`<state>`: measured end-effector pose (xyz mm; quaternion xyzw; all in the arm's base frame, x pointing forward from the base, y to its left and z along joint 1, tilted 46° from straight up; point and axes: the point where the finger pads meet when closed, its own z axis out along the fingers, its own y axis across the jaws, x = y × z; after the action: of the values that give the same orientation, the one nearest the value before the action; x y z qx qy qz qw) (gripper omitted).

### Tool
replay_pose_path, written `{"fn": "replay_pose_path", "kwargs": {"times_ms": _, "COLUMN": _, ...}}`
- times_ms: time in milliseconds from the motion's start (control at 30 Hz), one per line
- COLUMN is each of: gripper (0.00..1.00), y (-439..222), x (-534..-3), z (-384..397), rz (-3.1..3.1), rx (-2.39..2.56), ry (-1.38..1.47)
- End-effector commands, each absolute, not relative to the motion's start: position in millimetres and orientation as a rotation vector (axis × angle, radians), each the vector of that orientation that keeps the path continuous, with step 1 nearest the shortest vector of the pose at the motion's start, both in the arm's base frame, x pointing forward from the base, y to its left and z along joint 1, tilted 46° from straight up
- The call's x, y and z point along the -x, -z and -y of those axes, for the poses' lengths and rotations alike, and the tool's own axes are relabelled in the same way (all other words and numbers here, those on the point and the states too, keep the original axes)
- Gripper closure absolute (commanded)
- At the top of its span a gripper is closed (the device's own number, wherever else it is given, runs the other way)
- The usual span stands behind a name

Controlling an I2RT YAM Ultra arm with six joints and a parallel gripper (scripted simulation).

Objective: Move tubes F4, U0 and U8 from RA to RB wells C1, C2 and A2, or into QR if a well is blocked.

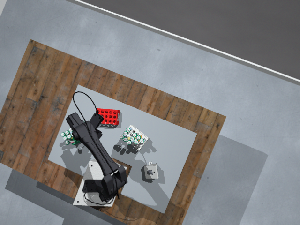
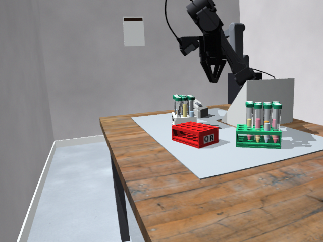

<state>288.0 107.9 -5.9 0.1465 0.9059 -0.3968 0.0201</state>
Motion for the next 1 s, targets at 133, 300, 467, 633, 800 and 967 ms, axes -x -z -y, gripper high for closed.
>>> {"fn": "replay_pose_path", "kwargs": {"times_ms": 133, "gripper": 0.70, "y": -7, "x": -297, "z": -117, "rz": -2.942, "rx": -0.025, "ry": 1.211}}
{"fn": "replay_pose_path", "kwargs": {"times_ms": 300, "gripper": 0.70, "y": 0, "x": -293, "z": -125, "rz": -2.963, "rx": 0.034, "ry": 1.203}}
{"fn": "replay_pose_path", "kwargs": {"times_ms": 467, "gripper": 0.70, "y": 22, "x": -278, "z": -139, "rz": -2.963, "rx": 0.020, "ry": 1.220}}
{"fn": "replay_pose_path", "kwargs": {"times_ms": 633, "gripper": 0.70, "y": 40, "x": -258, "z": -160, "rz": -2.965, "rx": 0.020, "ry": 1.219}}
{"fn": "replay_pose_path", "kwargs": {"times_ms": 800, "gripper": 0.70, "y": 55, "x": -241, "z": -177, "rz": -2.967, "rx": 0.020, "ry": 1.218}}
{"fn": "replay_pose_path", "kwargs": {"times_ms": 967, "gripper": 0.70, "y": 61, "x": -233, "z": -185, "rz": -2.968, "rx": 0.022, "ry": 1.228}}
